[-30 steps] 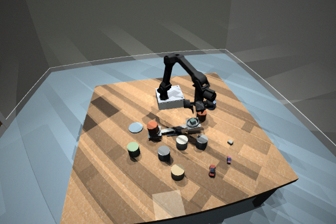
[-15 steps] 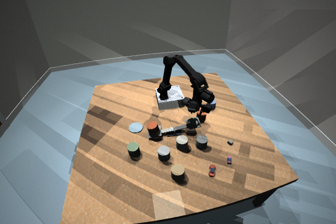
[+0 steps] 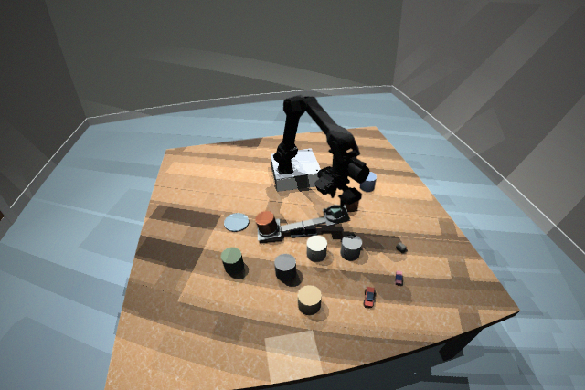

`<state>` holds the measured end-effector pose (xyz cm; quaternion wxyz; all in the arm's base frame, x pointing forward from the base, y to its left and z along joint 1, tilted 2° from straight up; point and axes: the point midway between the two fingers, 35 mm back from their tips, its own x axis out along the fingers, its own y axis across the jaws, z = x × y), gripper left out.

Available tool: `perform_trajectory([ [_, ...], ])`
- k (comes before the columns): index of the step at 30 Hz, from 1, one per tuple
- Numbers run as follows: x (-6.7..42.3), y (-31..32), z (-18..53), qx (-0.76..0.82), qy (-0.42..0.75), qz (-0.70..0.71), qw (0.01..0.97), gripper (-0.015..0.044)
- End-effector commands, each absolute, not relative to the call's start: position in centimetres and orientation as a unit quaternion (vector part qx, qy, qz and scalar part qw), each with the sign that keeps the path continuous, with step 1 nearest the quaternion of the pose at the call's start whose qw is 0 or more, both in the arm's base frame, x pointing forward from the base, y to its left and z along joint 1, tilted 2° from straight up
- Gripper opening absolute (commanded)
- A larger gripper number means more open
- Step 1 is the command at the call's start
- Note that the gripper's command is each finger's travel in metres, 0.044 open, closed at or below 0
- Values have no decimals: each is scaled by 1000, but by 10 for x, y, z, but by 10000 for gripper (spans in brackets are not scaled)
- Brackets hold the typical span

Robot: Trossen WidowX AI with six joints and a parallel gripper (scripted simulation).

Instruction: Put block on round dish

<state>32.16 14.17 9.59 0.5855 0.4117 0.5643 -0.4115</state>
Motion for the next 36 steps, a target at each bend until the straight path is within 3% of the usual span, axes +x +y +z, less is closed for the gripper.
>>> perform_trajectory([
  [1,325,139,99,436,544,-434,570,260],
  [36,327,138,49,436,544,-434,570,260],
])
